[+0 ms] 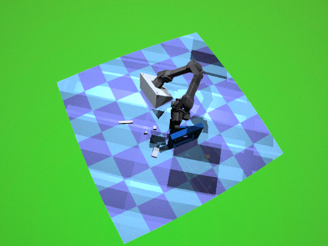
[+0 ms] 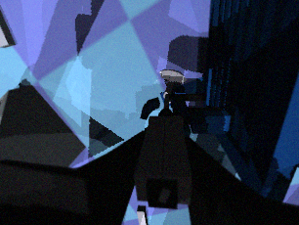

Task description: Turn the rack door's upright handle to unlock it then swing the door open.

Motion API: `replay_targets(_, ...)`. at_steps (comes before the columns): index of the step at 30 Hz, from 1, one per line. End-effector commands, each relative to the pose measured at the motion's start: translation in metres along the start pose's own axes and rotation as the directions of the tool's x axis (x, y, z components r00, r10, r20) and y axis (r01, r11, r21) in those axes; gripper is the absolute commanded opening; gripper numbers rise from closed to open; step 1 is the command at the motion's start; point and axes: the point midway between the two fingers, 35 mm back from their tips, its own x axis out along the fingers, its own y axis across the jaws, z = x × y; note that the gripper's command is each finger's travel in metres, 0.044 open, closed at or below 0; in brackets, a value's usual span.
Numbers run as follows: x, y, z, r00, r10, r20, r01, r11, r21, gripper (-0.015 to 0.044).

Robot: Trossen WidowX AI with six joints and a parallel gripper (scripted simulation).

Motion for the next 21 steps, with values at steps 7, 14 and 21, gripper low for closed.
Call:
replay_targets(7,0.000,0.025,0.007,1.000,-0.002,0.005,0.001,0.980,0.201,0.0021)
replay_targets(14,0.001,0.042,0.014,1.000,-0.001,0.005,0.000,0.947,0.321,0.0021)
replay_targets(21,0.001,0.056,0.023,1.000,0.000,0.005,-0.002,0.902,0.432,0.0021)
